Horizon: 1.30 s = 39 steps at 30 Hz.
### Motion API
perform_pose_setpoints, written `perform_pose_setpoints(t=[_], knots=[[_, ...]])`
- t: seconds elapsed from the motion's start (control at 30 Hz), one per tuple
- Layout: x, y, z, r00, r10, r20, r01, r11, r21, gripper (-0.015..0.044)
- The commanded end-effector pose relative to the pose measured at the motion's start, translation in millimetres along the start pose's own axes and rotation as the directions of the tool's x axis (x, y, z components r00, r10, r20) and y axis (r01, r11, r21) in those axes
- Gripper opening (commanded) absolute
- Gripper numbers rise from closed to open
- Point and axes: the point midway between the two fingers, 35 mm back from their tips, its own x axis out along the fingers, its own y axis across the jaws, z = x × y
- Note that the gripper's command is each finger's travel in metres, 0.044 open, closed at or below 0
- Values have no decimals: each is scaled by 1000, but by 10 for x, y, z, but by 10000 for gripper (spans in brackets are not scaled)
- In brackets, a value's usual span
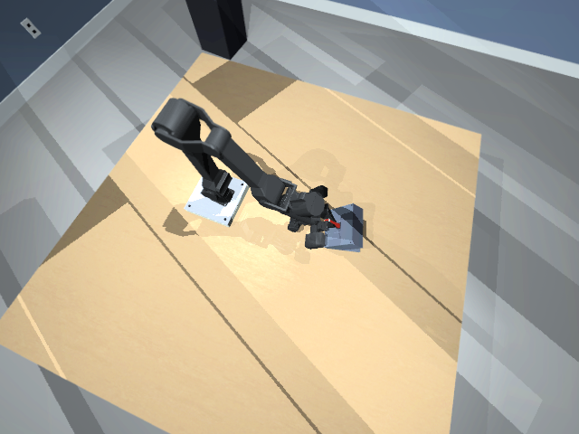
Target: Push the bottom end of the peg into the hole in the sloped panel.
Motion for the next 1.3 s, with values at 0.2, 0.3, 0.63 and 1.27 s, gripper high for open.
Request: perform_pose_setpoints(t=[0.2,0.3,0.63,1.27], knots=[[-2,0,-1,1000,0,0,0,1000,0,0],[-2,0,-1,1000,0,0,0,1000,0,79],[-3,0,-1,1000,0,0,0,1000,0,341],[-166,14,-31,1000,2,1,-2,1000,2,440]])
